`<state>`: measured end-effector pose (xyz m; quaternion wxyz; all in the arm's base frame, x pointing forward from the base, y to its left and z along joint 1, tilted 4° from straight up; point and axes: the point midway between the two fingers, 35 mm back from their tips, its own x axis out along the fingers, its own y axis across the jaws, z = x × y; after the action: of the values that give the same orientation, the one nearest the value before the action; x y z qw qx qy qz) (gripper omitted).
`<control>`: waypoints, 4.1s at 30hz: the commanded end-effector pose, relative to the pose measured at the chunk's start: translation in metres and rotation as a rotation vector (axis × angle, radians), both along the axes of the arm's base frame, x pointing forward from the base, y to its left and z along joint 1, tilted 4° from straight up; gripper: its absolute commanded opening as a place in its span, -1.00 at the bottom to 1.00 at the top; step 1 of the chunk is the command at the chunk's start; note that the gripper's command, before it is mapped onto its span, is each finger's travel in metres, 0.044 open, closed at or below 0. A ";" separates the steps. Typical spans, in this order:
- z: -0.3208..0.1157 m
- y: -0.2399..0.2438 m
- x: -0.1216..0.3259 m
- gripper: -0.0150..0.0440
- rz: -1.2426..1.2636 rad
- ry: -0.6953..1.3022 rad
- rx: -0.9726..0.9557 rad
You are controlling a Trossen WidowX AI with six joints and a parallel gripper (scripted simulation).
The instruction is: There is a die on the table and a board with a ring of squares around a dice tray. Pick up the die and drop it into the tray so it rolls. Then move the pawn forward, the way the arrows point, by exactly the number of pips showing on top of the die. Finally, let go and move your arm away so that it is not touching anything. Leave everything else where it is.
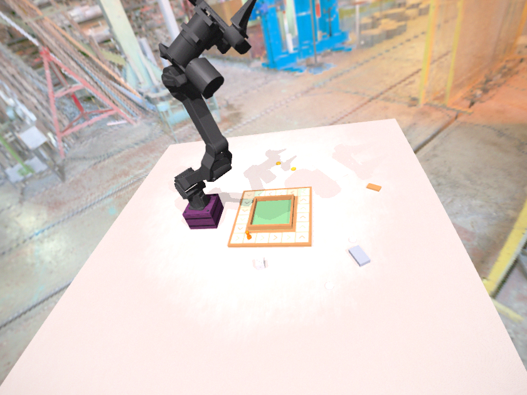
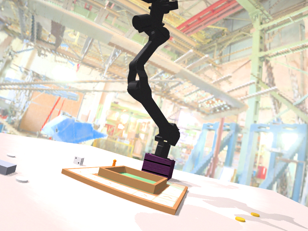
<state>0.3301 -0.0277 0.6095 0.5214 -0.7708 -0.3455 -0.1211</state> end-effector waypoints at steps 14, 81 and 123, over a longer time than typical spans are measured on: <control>0.069 -0.032 -0.128 0.44 -0.496 -0.417 -0.247; -0.256 0.218 0.074 0.44 -0.526 -2.415 -3.272; -0.612 -0.137 -0.037 0.44 1.486 -2.688 -1.789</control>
<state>0.2974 -0.1703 -0.0008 0.6972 -0.1326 0.6884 0.1495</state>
